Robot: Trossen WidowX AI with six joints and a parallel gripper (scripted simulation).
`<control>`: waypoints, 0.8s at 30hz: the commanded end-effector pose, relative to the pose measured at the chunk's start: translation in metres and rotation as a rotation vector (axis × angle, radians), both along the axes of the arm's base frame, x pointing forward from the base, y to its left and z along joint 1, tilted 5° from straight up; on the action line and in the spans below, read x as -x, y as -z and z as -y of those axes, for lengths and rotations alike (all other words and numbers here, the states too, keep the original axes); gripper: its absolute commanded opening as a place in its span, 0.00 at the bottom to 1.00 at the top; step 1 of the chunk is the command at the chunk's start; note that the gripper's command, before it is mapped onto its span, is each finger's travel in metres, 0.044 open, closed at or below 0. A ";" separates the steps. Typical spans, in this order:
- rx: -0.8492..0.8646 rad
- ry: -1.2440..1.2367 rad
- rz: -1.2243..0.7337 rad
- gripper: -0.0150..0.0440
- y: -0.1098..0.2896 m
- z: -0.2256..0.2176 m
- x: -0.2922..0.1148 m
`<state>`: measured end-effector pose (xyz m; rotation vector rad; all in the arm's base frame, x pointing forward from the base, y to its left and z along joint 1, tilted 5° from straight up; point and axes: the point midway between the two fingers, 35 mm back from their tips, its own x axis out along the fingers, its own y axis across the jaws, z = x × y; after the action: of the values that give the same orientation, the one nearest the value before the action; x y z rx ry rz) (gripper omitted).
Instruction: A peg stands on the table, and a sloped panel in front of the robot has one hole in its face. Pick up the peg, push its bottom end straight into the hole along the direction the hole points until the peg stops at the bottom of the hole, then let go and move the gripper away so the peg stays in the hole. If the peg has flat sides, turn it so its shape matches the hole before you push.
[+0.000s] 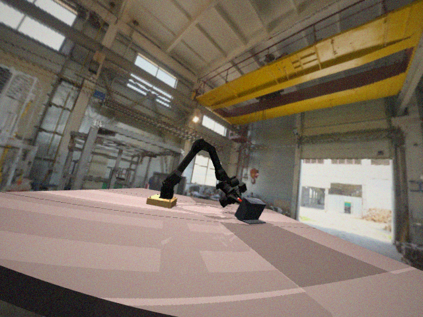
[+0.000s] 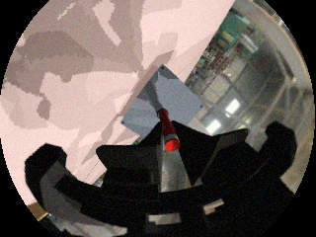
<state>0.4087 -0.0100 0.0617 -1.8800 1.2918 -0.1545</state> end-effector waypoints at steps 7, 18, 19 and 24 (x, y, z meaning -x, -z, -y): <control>0.001 -0.001 -0.007 0.25 0.004 0.006 -0.002; 0.001 -0.001 -0.006 0.25 0.006 0.013 -0.005; 0.001 -0.001 -0.006 0.25 0.007 0.013 -0.006; 0.002 -0.001 -0.006 0.25 0.008 0.016 -0.007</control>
<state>0.4158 -0.0238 0.0560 -1.8817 1.2929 -0.1553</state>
